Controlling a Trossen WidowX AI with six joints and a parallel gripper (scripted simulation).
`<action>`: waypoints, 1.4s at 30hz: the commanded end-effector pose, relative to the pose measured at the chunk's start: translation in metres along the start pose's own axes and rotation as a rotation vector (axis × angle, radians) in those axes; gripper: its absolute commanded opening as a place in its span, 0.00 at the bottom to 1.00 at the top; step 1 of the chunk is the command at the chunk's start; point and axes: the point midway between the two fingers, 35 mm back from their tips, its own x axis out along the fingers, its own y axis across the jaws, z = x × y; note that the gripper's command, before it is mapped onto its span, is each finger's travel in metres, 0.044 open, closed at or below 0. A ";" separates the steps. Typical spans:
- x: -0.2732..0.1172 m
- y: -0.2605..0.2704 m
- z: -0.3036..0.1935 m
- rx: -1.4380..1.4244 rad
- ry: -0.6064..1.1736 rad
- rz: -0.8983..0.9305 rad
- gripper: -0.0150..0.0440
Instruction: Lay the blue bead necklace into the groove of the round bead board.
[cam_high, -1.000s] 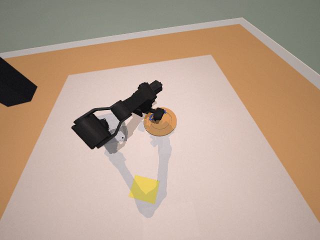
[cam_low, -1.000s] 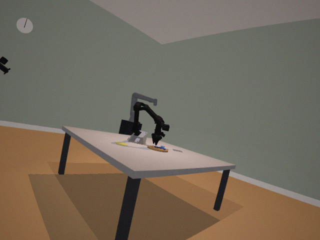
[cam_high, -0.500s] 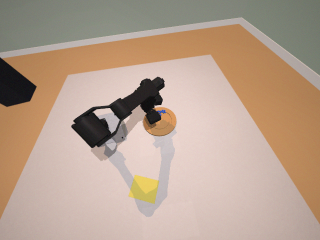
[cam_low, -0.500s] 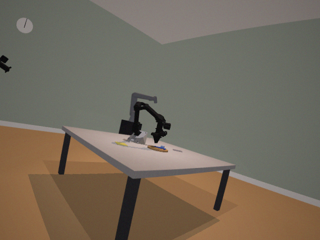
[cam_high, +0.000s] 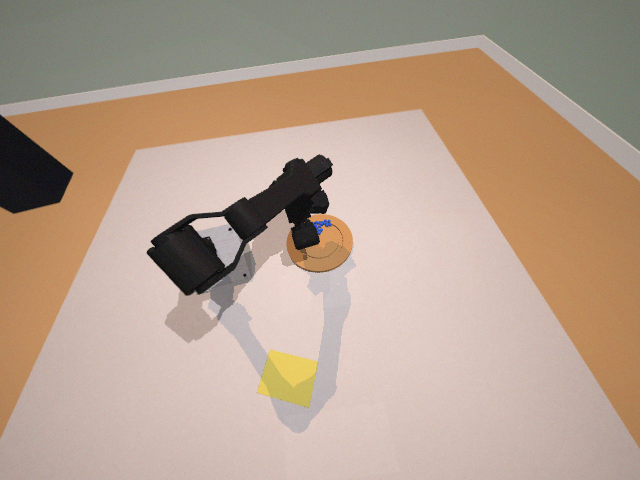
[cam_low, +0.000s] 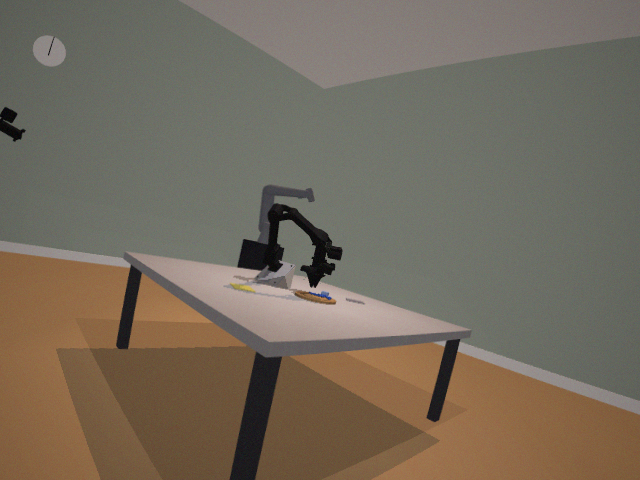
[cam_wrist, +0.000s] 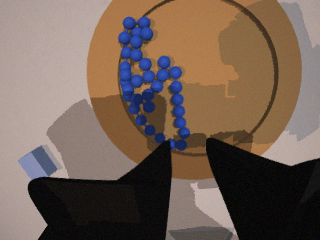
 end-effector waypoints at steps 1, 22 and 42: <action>0.000 0.000 0.000 0.000 0.000 0.000 0.46; 0.030 -0.001 -0.002 -0.004 0.007 -0.007 0.46; 0.030 -0.001 -0.001 0.002 0.005 -0.002 0.25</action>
